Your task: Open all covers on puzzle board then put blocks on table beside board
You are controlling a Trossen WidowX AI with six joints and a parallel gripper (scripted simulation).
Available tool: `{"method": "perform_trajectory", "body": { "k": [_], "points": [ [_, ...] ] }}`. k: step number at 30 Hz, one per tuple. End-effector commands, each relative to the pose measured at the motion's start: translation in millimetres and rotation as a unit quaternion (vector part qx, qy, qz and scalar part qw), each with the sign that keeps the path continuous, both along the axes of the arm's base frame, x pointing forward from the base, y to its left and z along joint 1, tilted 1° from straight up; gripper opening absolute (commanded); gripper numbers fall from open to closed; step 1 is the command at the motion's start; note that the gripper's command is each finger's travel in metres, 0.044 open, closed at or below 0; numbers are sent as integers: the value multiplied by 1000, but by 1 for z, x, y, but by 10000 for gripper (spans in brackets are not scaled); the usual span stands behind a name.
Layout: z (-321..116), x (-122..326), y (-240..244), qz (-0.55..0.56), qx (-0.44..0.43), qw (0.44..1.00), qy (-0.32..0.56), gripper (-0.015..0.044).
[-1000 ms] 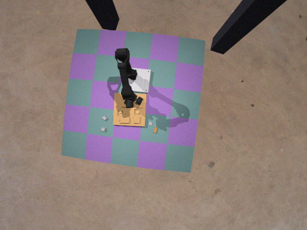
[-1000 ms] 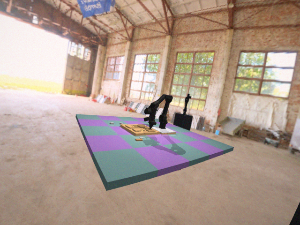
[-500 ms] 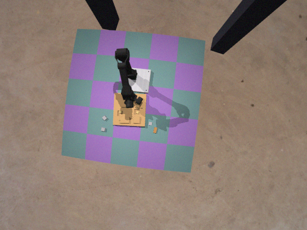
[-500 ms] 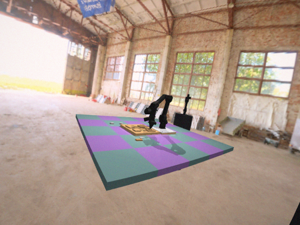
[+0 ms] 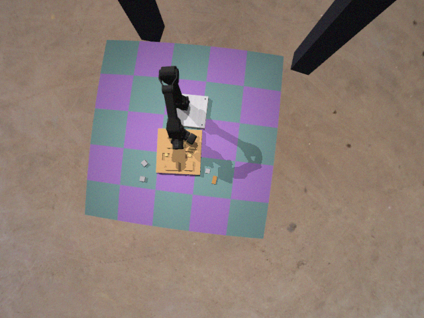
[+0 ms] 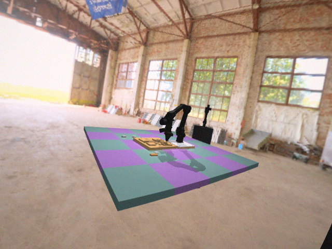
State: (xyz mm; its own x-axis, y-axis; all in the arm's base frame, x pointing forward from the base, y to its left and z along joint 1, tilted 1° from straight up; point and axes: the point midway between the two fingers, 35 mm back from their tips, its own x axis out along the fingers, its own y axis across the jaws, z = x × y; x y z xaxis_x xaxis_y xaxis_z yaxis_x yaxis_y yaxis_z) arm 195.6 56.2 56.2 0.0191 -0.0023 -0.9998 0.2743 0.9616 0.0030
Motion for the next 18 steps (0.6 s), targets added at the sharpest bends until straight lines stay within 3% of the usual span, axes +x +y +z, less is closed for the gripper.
{"method": "perform_trajectory", "body": {
  "k": [1, 8, 18],
  "points": [
    [17, 3, 0, 1, 2, 1000, -8, 144],
    [46, 1, -1, 2, 2, 1000, -9, 144],
    [34, 2, 0, 2, 2, 1000, -9, 144]
  ]
}}
